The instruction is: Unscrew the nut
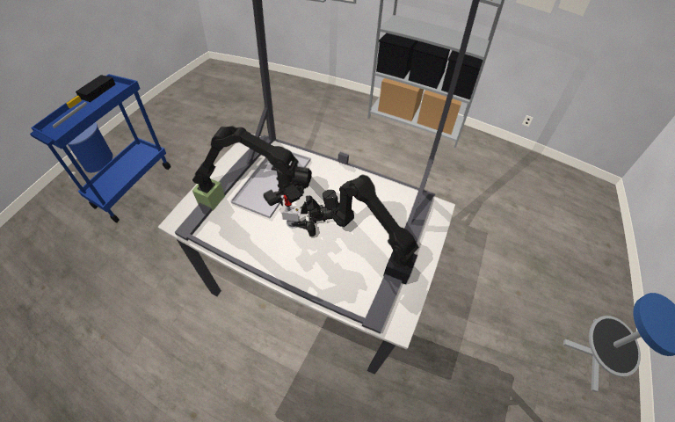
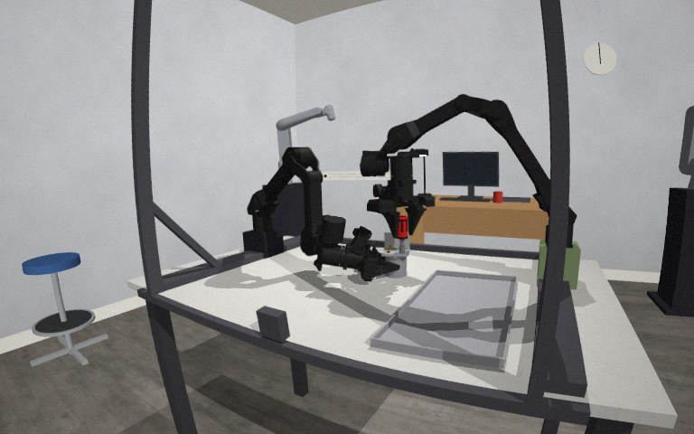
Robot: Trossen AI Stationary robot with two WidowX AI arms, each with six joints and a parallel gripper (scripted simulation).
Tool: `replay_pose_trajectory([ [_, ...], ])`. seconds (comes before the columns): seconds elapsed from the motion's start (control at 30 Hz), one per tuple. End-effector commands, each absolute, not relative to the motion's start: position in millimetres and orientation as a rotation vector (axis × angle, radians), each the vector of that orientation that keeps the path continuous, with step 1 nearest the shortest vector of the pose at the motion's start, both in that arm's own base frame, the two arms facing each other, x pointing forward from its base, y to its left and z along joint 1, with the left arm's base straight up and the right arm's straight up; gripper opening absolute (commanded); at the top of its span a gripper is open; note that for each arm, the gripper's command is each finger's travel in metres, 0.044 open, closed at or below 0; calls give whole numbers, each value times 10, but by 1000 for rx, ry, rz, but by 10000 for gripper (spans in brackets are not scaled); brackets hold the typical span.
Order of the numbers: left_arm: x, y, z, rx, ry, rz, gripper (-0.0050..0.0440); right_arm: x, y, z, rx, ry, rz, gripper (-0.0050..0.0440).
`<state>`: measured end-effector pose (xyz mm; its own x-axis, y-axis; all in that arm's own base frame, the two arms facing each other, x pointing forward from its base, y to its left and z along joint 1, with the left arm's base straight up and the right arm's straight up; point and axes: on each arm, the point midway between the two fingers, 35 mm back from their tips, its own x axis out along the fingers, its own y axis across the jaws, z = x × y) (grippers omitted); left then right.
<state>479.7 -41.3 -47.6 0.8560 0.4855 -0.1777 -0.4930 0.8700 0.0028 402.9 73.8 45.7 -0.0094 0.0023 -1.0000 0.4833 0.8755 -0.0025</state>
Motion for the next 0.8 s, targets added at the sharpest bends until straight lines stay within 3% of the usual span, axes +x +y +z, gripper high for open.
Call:
replay_pose_trajectory([
  [0.0, 4871, -420, -327, -63, 142, 514, 245, 4069, 732, 622, 561, 1468, -529, 250],
  [0.77, 4871, -420, -327, -63, 142, 514, 245, 4068, 731, 637, 1271, 1161, -1214, 250],
])
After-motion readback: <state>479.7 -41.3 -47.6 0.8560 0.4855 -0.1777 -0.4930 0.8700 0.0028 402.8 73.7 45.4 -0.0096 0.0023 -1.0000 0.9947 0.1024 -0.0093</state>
